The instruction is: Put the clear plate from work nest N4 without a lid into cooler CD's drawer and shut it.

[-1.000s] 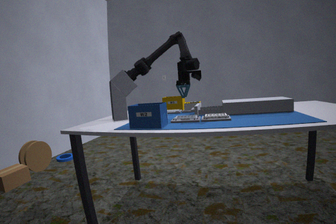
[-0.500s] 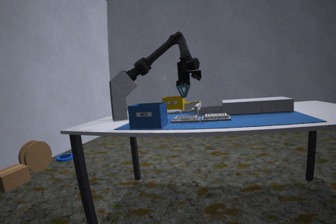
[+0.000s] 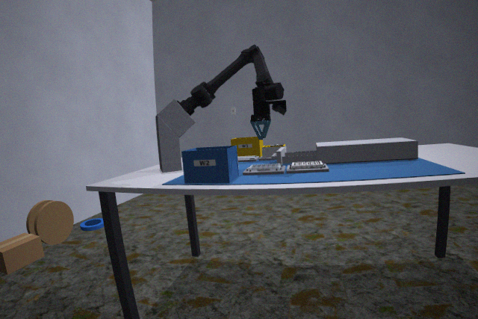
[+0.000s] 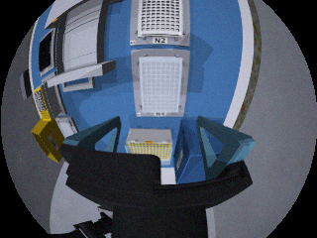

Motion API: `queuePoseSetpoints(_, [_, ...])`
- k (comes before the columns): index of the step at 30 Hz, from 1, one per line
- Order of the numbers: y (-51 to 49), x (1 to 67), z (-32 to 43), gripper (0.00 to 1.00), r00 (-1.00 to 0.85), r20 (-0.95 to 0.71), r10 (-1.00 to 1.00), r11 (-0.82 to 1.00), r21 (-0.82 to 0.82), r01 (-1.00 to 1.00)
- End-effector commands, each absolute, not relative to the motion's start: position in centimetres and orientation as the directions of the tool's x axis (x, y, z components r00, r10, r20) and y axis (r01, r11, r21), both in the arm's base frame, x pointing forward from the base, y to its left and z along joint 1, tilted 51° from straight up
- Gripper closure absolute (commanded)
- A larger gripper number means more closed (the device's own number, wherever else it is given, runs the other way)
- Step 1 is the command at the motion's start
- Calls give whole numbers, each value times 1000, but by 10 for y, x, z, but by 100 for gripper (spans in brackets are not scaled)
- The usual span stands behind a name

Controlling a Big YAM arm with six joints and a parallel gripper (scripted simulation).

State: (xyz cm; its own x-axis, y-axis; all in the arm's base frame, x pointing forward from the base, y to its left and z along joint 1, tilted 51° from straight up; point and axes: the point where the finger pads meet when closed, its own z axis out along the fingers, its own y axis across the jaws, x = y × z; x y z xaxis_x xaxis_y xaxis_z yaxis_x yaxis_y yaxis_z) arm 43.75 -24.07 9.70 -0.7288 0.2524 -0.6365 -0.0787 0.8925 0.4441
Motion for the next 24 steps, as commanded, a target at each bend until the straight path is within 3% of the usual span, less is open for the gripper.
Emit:
queuePoseSetpoints(1, [-267,440,110,0,-699,-662,272,903,426,-52])
queuePoseSetpoints(24, [-233,461,79,0,-724,-639,259,893,444,-73])
